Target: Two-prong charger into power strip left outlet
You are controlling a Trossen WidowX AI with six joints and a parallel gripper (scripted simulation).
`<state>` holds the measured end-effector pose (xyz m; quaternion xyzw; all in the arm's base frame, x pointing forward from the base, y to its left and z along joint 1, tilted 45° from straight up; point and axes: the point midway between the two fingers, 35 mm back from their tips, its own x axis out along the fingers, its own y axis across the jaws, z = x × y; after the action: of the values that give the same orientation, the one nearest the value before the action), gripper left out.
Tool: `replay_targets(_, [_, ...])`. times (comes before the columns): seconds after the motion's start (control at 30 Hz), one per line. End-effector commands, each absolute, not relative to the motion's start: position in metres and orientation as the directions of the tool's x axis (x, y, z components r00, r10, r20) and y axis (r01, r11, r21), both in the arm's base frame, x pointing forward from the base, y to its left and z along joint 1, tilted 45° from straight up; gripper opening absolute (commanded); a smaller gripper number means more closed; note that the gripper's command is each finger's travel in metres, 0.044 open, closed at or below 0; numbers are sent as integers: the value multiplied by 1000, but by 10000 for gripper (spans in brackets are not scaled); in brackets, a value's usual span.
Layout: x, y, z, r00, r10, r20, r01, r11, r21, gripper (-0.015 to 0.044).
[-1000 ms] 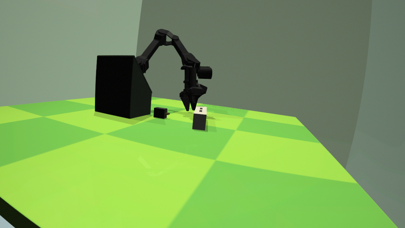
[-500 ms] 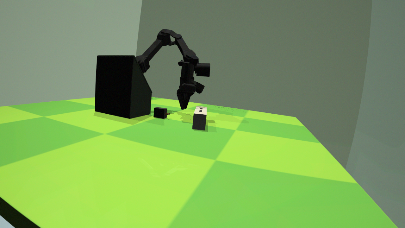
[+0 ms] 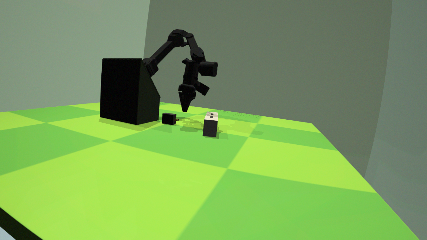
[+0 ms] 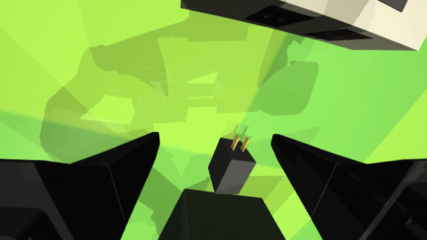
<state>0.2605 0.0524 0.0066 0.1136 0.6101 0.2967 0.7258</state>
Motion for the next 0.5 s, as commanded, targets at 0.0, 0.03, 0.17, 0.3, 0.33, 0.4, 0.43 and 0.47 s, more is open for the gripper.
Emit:
replay_targets(0.0, [252, 43, 1, 61, 588, -806, -252, 791, 558, 440])
replay_targets(0.03, [251, 40, 0, 57, 592, -804, -242, 789, 564, 440])
replay_targets(0.17, [243, 32, -4, 44, 609, -792, -202, 782, 590, 440])
replay_targets(0.3, [235, 24, -8, 34, 629, -777, -161, 771, 617, 440])
replay_targets(0.33, [233, 22, -9, 32, 634, -773, -151, 767, 623, 440])
replay_targets(0.4, [229, 18, -11, 28, 644, -764, -130, 760, 636, 440])
replay_targets(0.43, [227, 17, -11, 27, 650, -760, -120, 756, 643, 440])
replay_targets(0.47, [225, 15, -12, 26, 655, -755, -110, 752, 650, 440])
